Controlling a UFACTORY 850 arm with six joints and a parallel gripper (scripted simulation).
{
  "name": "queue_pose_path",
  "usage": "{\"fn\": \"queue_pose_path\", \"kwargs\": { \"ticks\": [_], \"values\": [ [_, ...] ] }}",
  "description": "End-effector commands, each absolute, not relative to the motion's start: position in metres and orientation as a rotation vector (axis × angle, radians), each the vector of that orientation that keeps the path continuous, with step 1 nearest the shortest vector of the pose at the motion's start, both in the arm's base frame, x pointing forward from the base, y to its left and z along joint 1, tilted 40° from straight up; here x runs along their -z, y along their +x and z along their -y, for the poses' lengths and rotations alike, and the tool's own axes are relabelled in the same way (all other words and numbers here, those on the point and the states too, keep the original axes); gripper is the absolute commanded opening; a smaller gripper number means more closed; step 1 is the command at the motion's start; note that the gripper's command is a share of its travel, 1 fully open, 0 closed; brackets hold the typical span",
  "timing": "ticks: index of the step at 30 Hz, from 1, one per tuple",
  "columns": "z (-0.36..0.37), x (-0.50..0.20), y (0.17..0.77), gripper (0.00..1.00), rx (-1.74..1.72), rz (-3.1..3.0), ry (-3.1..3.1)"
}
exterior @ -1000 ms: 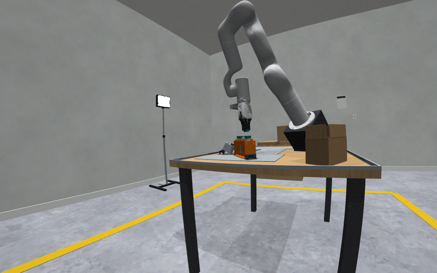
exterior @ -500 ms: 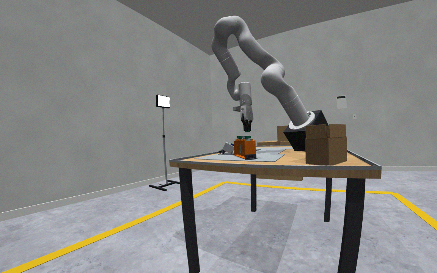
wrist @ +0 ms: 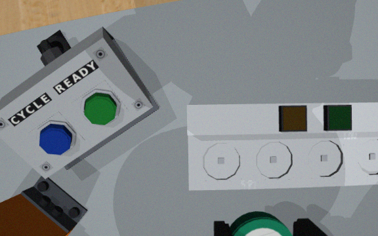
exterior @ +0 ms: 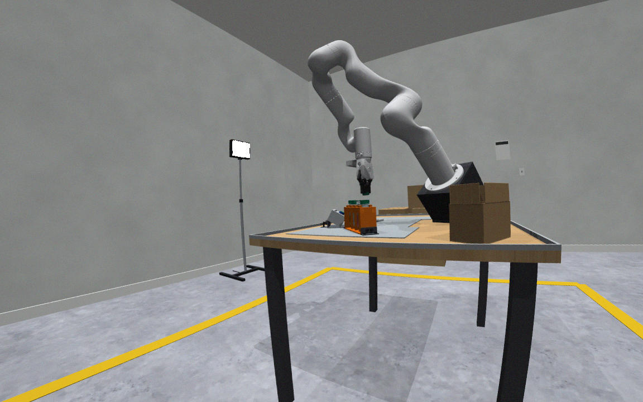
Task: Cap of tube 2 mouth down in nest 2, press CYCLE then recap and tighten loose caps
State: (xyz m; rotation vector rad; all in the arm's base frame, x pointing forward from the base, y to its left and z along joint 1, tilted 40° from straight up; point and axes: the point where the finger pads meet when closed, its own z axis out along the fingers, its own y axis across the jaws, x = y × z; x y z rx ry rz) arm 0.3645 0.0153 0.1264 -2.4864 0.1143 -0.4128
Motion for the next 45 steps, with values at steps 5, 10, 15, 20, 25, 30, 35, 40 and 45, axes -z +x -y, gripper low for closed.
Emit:
{"fn": "queue_pose_path", "kwargs": {
  "ticks": [5,10,15,20,25,30,35,40,45],
  "values": [
    [0.025,-0.105,0.389,0.00,0.412,-0.111,-2.483],
    [0.025,-0.105,0.389,0.00,0.412,-0.111,-2.483],
    [0.020,-0.097,0.392,0.00,0.412,-0.111,-2.483],
    [0.011,-0.086,0.396,0.00,0.412,-0.111,-2.483],
    [-0.003,-0.067,0.404,0.00,0.412,-0.111,-2.483],
    [-0.017,-0.047,0.412,0.00,0.412,-0.111,-2.483],
    [-0.025,-0.036,0.417,0.00,0.412,-0.111,-2.483],
    [-0.039,-0.017,0.425,0.00,0.411,-0.111,-2.483],
    [-0.047,-0.007,0.430,0.00,0.411,-0.111,-2.483]
  ]
}}
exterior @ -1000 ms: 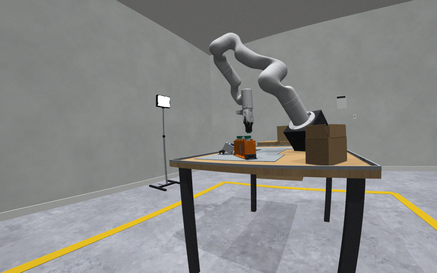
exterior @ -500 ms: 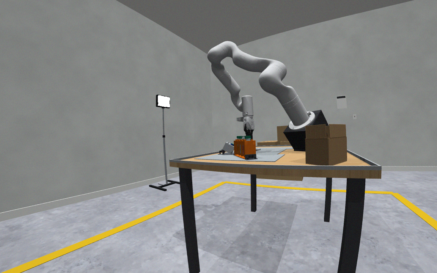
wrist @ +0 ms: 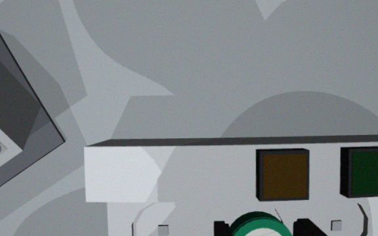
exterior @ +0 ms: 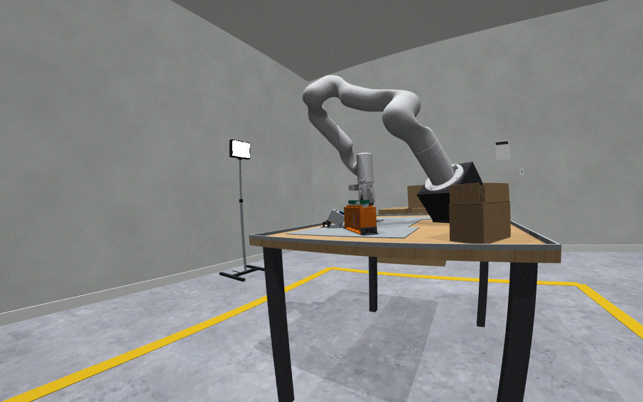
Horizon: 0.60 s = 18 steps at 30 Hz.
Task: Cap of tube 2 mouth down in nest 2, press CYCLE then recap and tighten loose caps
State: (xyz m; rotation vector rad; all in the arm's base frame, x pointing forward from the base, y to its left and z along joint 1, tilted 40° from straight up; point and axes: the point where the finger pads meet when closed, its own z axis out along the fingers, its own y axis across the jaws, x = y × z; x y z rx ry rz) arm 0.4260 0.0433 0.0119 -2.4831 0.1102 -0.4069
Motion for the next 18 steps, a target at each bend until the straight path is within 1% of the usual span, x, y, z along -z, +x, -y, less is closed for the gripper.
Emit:
{"fn": "queue_pose_path", "kwargs": {
  "ticks": [1,18],
  "values": [
    [-0.0465,-0.0070,0.4295,0.00,0.411,-0.111,-2.483],
    [-0.0483,-0.0045,0.4301,0.00,0.411,-0.111,-2.483]
  ]
}}
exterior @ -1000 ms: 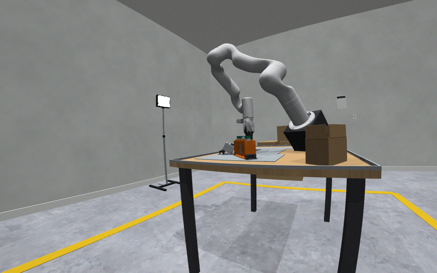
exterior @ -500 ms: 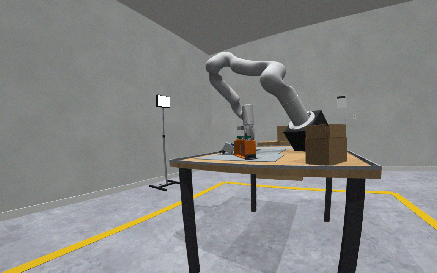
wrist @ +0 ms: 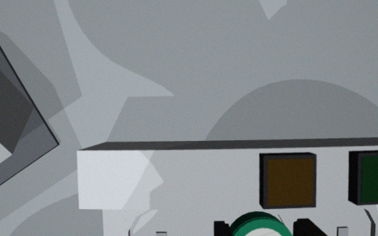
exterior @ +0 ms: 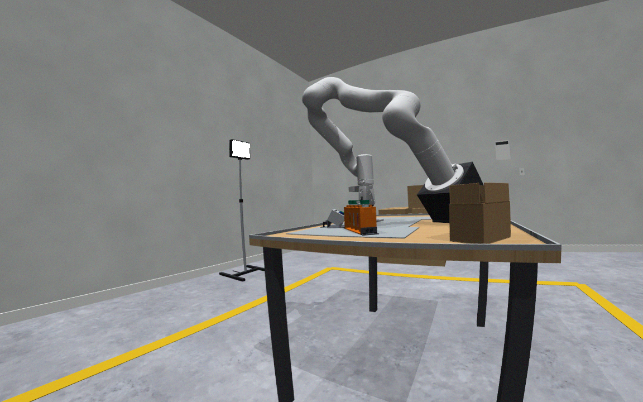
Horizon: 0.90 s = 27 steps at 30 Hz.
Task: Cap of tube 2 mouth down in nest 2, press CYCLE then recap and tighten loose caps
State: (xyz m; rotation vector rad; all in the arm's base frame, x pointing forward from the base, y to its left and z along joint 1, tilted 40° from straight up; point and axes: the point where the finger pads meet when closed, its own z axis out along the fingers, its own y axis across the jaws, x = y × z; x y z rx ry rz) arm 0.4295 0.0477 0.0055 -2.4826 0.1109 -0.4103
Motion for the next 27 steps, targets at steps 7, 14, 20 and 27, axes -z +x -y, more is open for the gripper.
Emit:
{"fn": "queue_pose_path", "kwargs": {
  "ticks": [7,14,20,27],
  "values": [
    [-0.0497,-0.0027,0.4308,0.00,0.411,-0.111,-2.483],
    [-0.0516,0.0000,0.4318,0.00,0.411,-0.111,-2.483],
    [-0.0522,0.0009,0.4321,0.00,0.411,-0.111,-2.483],
    [-0.0522,0.0008,0.4321,0.46,0.411,-0.111,-2.483]
  ]
}}
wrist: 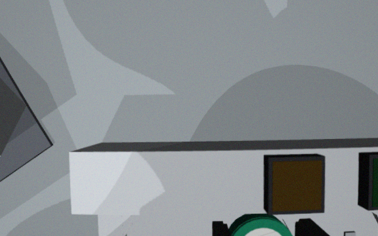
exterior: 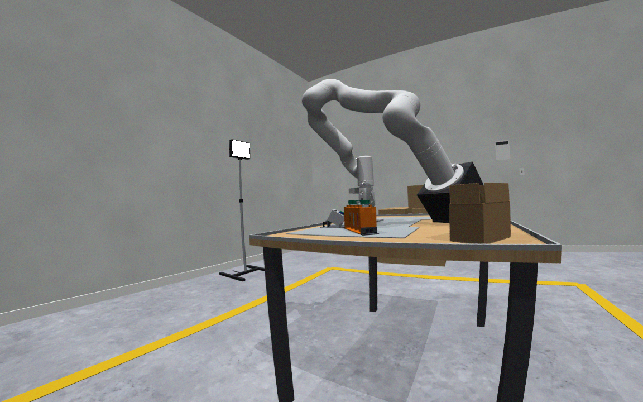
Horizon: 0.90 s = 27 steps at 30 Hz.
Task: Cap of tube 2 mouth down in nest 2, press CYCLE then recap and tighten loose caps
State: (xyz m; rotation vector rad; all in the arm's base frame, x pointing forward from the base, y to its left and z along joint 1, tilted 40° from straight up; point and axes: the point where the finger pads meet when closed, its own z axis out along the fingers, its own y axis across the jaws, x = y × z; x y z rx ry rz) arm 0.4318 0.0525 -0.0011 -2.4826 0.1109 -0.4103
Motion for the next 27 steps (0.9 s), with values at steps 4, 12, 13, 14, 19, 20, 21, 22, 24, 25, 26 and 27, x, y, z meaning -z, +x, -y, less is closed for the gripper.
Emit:
{"fn": "queue_pose_path", "kwargs": {
  "ticks": [4,12,13,14,19,20,21,22,24,25,26,27],
  "values": [
    [-0.052,0.001,0.432,0.46,0.411,-0.111,-2.483],
    [-0.049,-0.003,0.431,0.46,0.411,-0.111,-2.483],
    [-0.047,-0.007,0.429,0.46,0.411,-0.111,-2.483],
    [-0.044,-0.011,0.427,0.46,0.412,-0.111,-2.483],
    [-0.030,-0.030,0.419,0.46,0.412,-0.111,-2.483],
    [-0.027,-0.034,0.418,0.46,0.412,-0.111,-2.483],
    [-0.024,-0.037,0.416,0.46,0.412,-0.111,-2.483],
    [-0.021,-0.041,0.415,0.46,0.412,-0.111,-2.483],
    [-0.016,-0.049,0.412,0.46,0.412,-0.111,-2.483],
    [-0.013,-0.053,0.410,0.46,0.412,-0.111,-2.483],
    [-0.010,-0.056,0.408,0.46,0.412,-0.111,-2.483],
    [-0.007,-0.060,0.407,0.46,0.412,-0.111,-2.483]
  ]
}}
